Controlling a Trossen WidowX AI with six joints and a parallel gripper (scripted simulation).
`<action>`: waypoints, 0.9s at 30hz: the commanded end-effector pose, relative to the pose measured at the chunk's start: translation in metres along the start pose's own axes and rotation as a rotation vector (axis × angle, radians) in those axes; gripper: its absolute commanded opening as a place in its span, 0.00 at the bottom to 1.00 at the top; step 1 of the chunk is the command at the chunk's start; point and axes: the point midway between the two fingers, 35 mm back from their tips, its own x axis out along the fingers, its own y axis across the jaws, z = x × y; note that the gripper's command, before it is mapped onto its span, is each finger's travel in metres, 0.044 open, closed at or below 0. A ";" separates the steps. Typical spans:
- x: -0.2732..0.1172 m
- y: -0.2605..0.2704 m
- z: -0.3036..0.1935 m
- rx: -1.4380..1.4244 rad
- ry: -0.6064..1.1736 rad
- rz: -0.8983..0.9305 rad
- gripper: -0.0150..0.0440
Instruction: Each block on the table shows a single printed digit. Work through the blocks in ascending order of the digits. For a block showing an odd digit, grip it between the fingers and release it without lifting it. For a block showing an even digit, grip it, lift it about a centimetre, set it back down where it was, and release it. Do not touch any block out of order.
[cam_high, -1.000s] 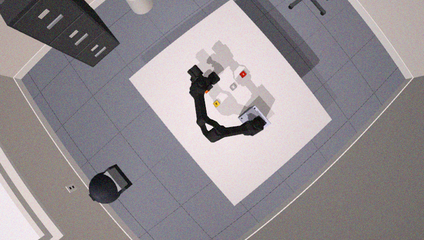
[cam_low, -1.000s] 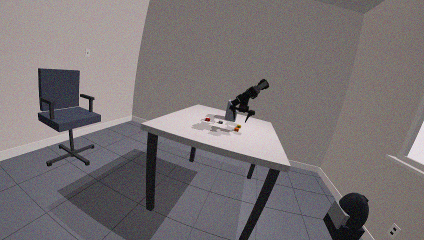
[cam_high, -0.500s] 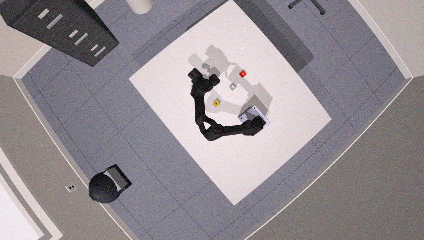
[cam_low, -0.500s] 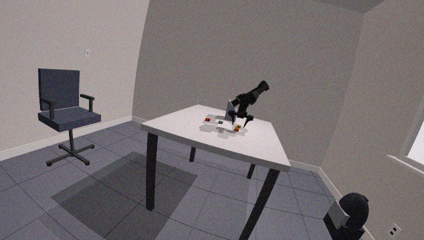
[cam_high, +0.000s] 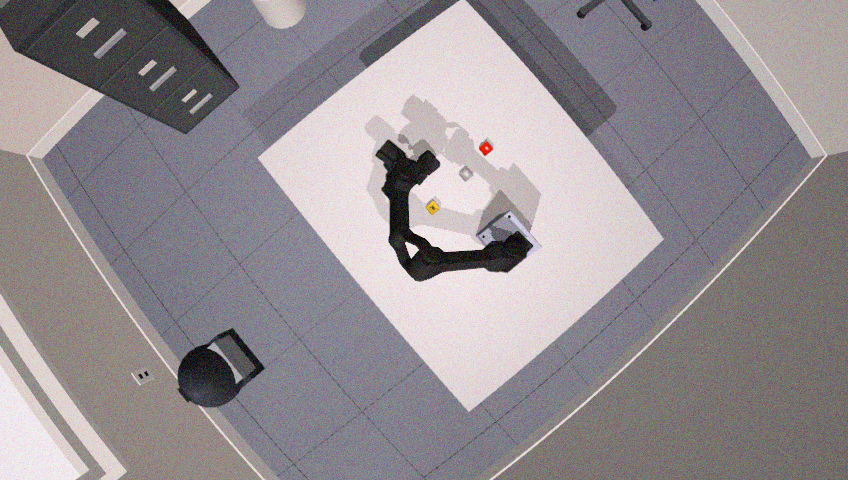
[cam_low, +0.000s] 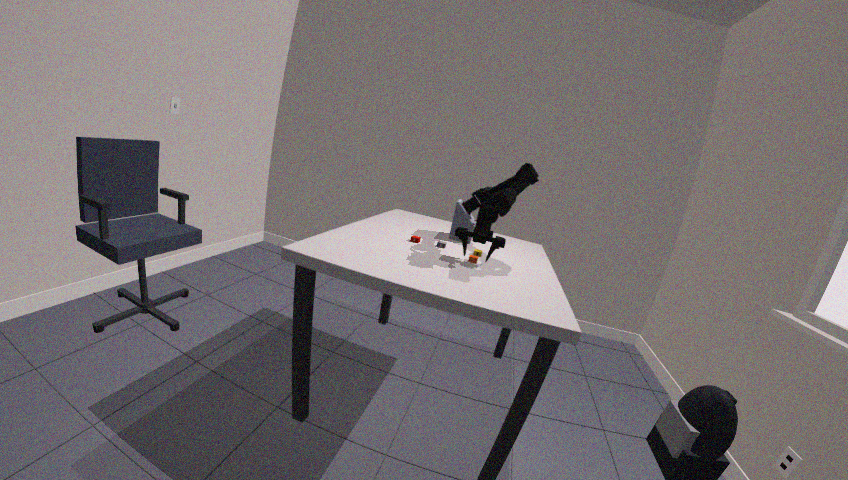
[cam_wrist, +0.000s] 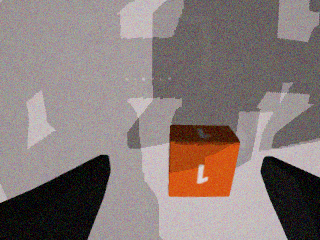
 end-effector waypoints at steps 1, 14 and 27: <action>0.004 -0.002 -0.001 0.007 0.003 0.001 0.89; 0.004 -0.002 -0.001 0.007 0.003 0.001 0.46; 0.004 -0.002 -0.001 0.007 0.003 0.001 0.46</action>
